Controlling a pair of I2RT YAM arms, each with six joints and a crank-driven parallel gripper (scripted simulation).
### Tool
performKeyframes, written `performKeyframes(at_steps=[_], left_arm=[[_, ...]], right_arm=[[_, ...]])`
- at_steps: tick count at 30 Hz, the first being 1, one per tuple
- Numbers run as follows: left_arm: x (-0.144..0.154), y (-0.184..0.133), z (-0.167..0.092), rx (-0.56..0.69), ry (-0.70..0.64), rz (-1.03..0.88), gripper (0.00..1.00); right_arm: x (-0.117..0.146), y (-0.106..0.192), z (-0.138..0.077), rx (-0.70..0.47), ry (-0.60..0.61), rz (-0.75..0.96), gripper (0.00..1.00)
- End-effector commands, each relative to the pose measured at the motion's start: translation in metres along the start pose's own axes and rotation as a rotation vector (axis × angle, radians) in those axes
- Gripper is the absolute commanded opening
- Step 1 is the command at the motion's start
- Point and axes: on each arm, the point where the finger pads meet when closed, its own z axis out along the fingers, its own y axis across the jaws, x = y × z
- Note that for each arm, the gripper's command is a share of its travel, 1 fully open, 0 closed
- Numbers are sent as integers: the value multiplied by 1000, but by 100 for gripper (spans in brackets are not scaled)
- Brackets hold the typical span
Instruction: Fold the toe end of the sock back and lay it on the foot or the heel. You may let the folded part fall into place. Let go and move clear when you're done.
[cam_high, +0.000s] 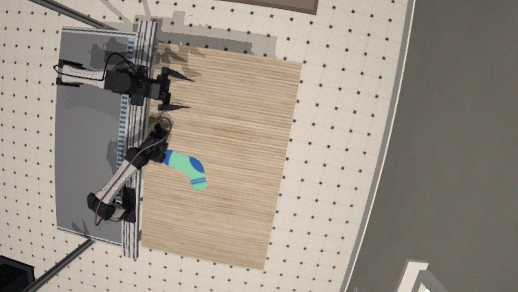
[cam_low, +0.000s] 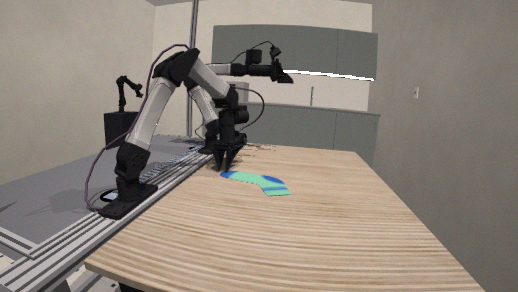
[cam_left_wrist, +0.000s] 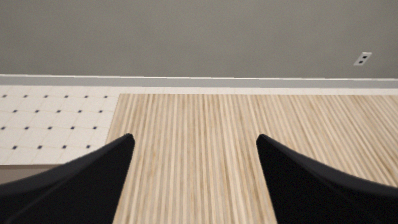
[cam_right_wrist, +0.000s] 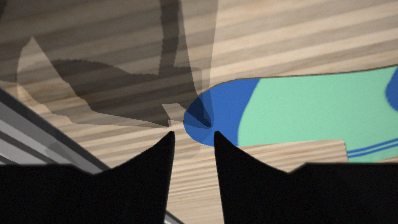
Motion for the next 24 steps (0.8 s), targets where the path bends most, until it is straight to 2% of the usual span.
performKeyframes(at_steps=[1, 5, 7, 9, 11, 16, 17, 24], left_arm=[[-8, -1, -1, 5, -21, -1, 100], [-8, -1, -1, 5, -21, -1, 100], [-8, -1, -1, 5, -21, -1, 100], [-8, -1, -1, 5, -21, -1, 100], [-8, -1, -1, 5, -21, -1, 100], [-8, -1, -1, 5, -21, -1, 100], [-8, -1, -1, 5, -21, -1, 100], [-8, -1, -1, 5, -21, -1, 100]], right_arm=[[-6, -2, 9, 3, -25, 15, 34], [-5, 1, 15, 0, -19, 9, 34], [-10, -2, 5, 7, -46, 12, 34], [-10, -2, 5, 7, -46, 12, 34], [-3, 2, 21, -4, -10, 10, 34], [1, 3, 22, -6, 1, 7, 34], [2, 4, 27, -5, 8, -4, 34], [4, -5, 26, 21, 14, 4, 29]])
